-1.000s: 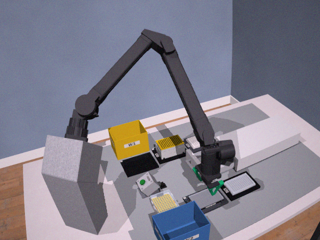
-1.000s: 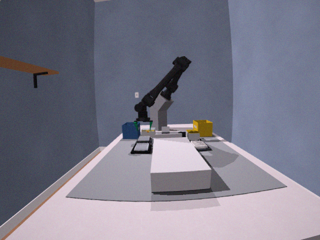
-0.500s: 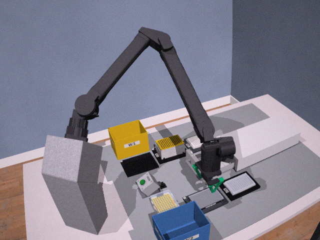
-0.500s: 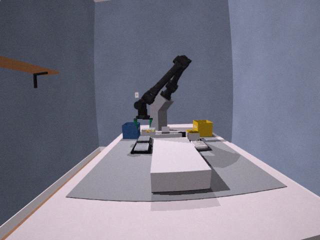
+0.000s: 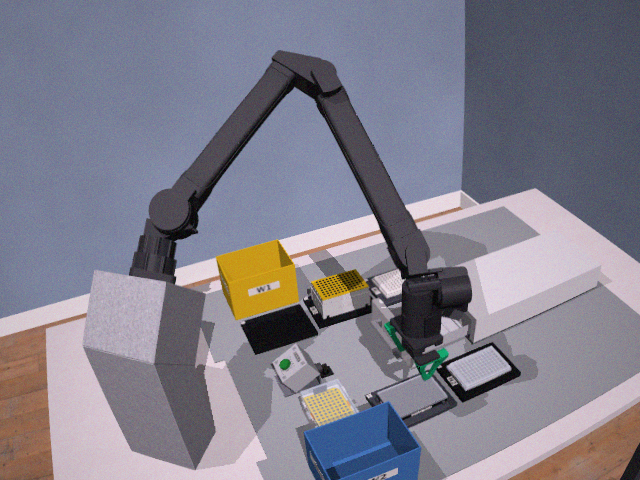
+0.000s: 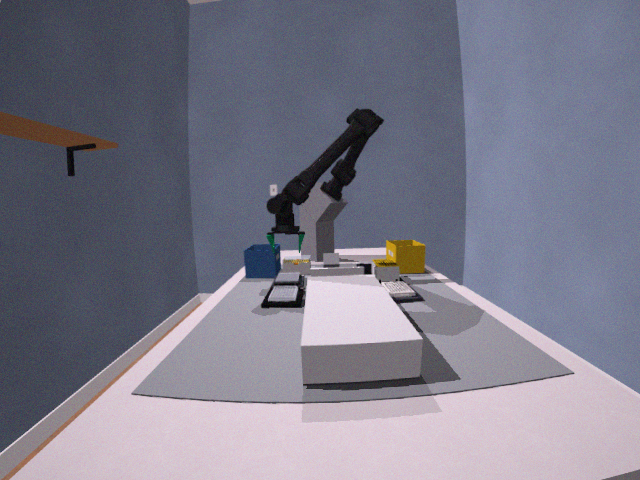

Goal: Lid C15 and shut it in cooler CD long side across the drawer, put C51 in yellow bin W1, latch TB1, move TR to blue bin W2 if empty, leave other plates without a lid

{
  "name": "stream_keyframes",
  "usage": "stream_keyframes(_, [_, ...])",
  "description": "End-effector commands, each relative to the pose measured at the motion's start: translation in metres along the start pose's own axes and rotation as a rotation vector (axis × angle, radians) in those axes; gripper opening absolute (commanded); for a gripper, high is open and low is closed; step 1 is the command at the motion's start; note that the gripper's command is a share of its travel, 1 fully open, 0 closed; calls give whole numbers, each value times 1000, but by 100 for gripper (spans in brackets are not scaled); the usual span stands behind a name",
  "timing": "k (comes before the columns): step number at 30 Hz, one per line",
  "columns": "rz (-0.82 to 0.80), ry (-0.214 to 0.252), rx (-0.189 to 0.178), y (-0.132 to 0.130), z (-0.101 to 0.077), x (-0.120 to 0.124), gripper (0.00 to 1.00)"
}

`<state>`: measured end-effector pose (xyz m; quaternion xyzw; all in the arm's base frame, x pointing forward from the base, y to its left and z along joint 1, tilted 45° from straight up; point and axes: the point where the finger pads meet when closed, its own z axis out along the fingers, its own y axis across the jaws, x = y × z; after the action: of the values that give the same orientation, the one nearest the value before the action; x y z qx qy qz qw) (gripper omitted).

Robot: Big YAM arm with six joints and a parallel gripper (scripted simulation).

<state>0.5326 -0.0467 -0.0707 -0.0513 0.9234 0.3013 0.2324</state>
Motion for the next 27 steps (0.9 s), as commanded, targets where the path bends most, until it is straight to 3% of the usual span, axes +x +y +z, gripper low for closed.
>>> stream_keyframes(1, [-5,-9,4,0,-15,-3,100])
stream_keyframes(15, [0,-18,11,-5,-36,-5,100])
stream_keyframes(18, [2,15,-8,1,-20,6,100])
stream_keyframes(19, [-12,5,-5,-3,-19,-8,100])
stream_keyframes(20, [-6,-11,5,-3,-26,-10,100])
stream_keyframes(27, [-6,-11,5,-3,-26,-10,100])
